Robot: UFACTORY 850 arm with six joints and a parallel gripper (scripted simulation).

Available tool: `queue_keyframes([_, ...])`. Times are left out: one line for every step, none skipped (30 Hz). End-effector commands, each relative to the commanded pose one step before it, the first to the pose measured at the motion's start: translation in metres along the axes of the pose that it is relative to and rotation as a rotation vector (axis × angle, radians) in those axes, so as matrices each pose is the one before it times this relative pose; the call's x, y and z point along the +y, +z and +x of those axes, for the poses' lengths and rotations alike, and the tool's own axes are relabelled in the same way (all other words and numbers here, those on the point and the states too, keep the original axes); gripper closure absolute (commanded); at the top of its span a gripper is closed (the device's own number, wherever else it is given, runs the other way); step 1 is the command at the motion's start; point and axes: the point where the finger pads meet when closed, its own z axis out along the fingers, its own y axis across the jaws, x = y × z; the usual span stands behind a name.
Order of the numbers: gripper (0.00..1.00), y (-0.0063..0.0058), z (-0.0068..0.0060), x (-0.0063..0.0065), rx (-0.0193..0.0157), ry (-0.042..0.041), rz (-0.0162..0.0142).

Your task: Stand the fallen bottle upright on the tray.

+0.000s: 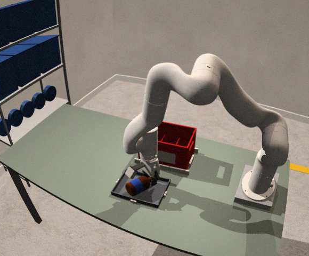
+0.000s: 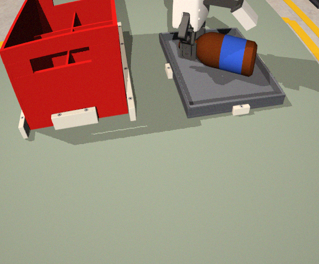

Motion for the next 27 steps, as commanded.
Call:
queue_keyframes([0.35, -0.00058, 0.00059, 0.00076, 0.00117, -0.00019, -0.00157])
queue_keyframes([0.35, 0.00000, 0.00000, 0.00000, 0.00000, 0.00000, 0.00000])
queue_keyframes([0.35, 0.00000, 0.00000, 0.00000, 0.00000, 0.00000, 0.00000])
queue_keyframes([0.35, 0.00000, 0.00000, 0.00000, 0.00000, 0.00000, 0.00000])
queue_keyframes([0.35, 0.00000, 0.00000, 0.00000, 0.00000, 0.00000, 0.00000])
queue_keyframes([0.35, 0.00000, 0.00000, 0.00000, 0.00000, 0.00000, 0.00000])
queue_keyframes([0.35, 0.00000, 0.00000, 0.00000, 0.00000, 0.00000, 0.00000])
queue_keyframes([0.35, 0.00000, 0.00000, 0.00000, 0.00000, 0.00000, 0.00000])
queue_keyframes([0.35, 0.00000, 0.00000, 0.00000, 0.00000, 0.00000, 0.00000])
queue_keyframes([1.00, 0.00000, 0.00000, 0.00000, 0.00000, 0.00000, 0.00000])
queue_keyframes([1.00, 0.00000, 0.00000, 0.00000, 0.00000, 0.00000, 0.00000])
queue_keyframes([1.00, 0.00000, 0.00000, 0.00000, 0.00000, 0.00000, 0.00000])
queue_keyframes([1.00, 0.00000, 0.00000, 0.00000, 0.00000, 0.00000, 0.00000])
queue_keyframes([1.00, 0.00000, 0.00000, 0.00000, 0.00000, 0.00000, 0.00000])
queue_keyframes([1.00, 0.00000, 0.00000, 0.00000, 0.00000, 0.00000, 0.00000])
queue_keyframes([1.00, 0.00000, 0.00000, 0.00000, 0.00000, 0.00000, 0.00000])
queue_keyframes([1.00, 0.00000, 0.00000, 0.00000, 0.00000, 0.00000, 0.00000])
queue_keyframes([1.00, 0.00000, 0.00000, 0.00000, 0.00000, 0.00000, 0.00000])
queue_keyframes([1.00, 0.00000, 0.00000, 0.00000, 0.00000, 0.00000, 0.00000])
queue_keyframes([1.00, 0.00000, 0.00000, 0.00000, 0.00000, 0.00000, 0.00000])
queue_keyframes([1.00, 0.00000, 0.00000, 0.00000, 0.00000, 0.00000, 0.00000])
queue_keyframes([1.00, 0.00000, 0.00000, 0.00000, 0.00000, 0.00000, 0.00000])
queue_keyframes([1.00, 0.00000, 0.00000, 0.00000, 0.00000, 0.00000, 0.00000])
queue_keyframes([1.00, 0.00000, 0.00000, 0.00000, 0.00000, 0.00000, 0.00000])
queue_keyframes([1.00, 0.00000, 0.00000, 0.00000, 0.00000, 0.00000, 0.00000])
queue_keyframes([1.00, 0.00000, 0.00000, 0.00000, 0.00000, 0.00000, 0.00000])
queue_keyframes([1.00, 0.00000, 0.00000, 0.00000, 0.00000, 0.00000, 0.00000])
